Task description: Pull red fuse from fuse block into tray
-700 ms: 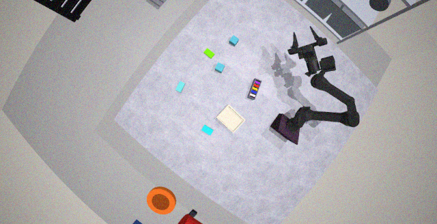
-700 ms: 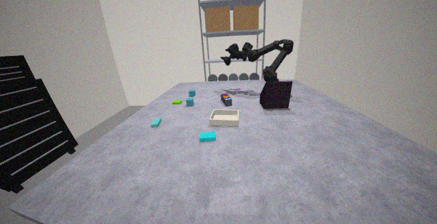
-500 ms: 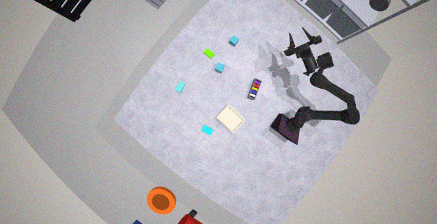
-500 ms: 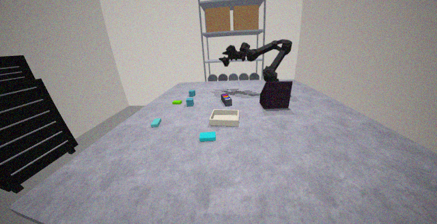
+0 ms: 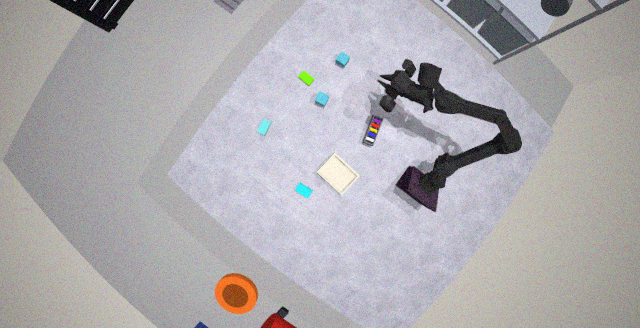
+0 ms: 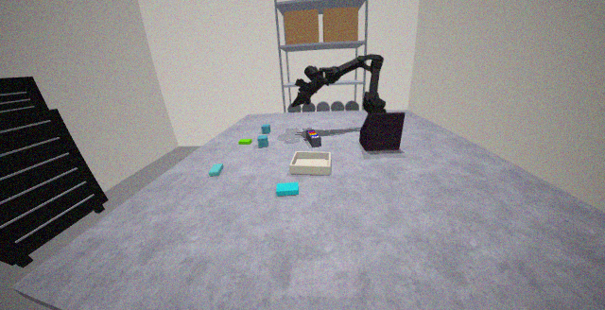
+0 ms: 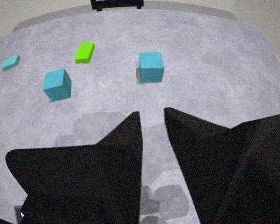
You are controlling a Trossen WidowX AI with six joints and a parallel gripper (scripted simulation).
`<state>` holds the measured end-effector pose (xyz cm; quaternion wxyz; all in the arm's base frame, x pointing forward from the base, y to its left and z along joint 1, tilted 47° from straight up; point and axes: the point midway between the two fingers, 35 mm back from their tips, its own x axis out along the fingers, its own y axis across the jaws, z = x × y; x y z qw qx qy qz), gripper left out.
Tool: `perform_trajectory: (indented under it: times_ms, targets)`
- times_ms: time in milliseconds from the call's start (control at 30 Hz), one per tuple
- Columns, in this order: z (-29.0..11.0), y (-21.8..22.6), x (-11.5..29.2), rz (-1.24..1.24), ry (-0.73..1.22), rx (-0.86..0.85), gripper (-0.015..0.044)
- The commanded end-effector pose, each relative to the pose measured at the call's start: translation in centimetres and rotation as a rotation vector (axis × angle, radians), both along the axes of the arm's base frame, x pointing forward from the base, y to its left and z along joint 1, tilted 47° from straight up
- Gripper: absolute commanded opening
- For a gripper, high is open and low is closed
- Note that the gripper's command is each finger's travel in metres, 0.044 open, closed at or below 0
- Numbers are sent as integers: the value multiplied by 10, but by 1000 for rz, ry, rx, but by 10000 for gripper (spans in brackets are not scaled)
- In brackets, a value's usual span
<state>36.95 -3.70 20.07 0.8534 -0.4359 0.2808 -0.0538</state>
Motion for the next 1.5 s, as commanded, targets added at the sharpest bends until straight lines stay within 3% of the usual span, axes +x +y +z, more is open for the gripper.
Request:
perform_trajectory:
  times_ms: [0, 200, 333, 1467]
  targets:
    - [-76, 18, -16, -197, 329, 89, 72]
    - [-125, 33, -50, -432, 594, -13, 72]
    - [-134, 37, -73, -558, 685, -166, 72]
    - [-145, 24, -73, -563, 688, -174, 72]
